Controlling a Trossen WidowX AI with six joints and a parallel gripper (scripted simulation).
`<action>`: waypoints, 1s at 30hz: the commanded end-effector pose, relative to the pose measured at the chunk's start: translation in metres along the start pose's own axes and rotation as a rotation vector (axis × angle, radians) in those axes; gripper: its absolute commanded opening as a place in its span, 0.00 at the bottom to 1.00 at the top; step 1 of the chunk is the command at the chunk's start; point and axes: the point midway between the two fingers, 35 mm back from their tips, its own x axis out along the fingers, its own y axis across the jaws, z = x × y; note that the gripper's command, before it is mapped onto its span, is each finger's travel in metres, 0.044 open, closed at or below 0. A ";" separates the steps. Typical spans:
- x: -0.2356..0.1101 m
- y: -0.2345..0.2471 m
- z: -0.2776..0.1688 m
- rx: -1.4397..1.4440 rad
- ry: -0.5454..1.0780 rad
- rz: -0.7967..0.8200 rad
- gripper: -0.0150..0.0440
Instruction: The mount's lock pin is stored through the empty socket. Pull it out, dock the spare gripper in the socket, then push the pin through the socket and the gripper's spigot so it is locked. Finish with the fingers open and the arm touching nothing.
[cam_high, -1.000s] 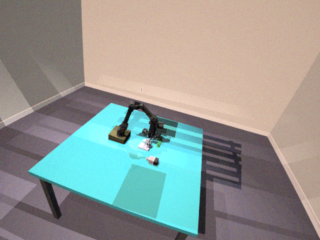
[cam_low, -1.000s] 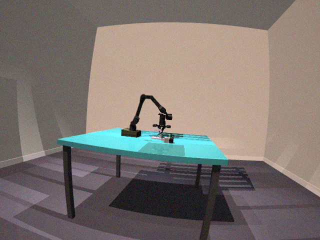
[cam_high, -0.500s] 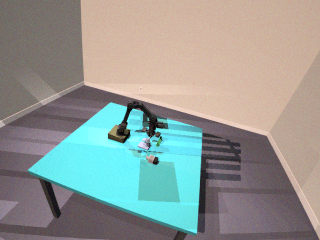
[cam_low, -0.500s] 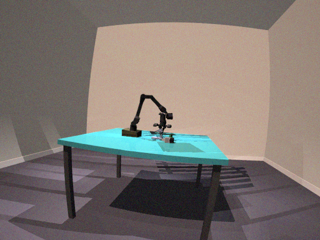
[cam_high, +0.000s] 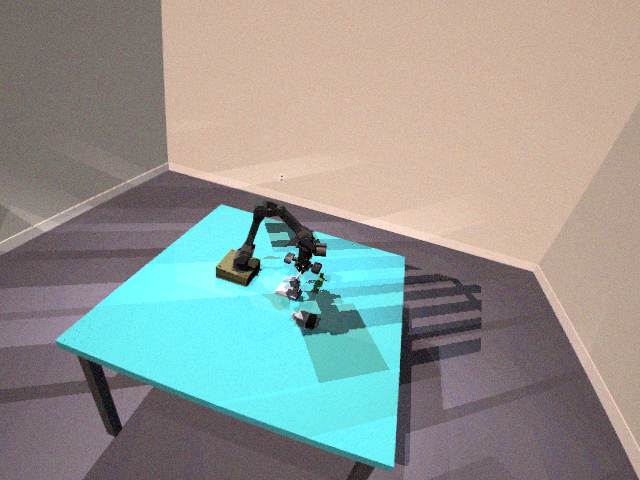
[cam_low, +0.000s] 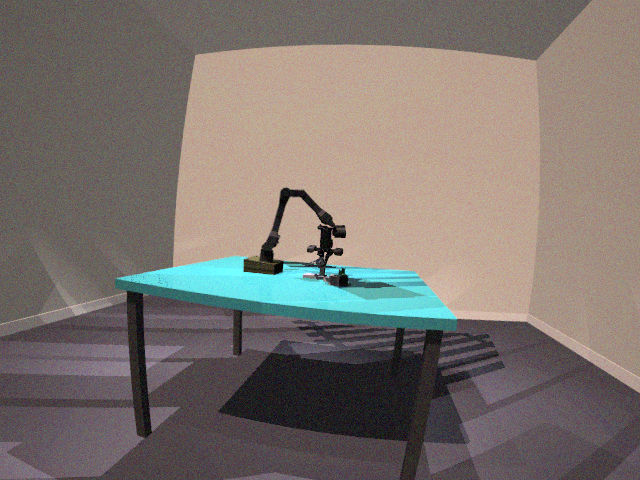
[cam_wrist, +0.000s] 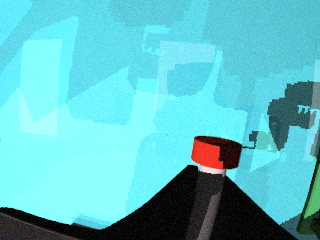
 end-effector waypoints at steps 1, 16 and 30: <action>-0.003 -0.001 0.004 0.002 -0.008 -0.002 0.25; -0.001 -0.001 0.015 0.000 -0.008 -0.002 0.25; 0.002 -0.002 0.027 0.000 -0.005 0.000 0.25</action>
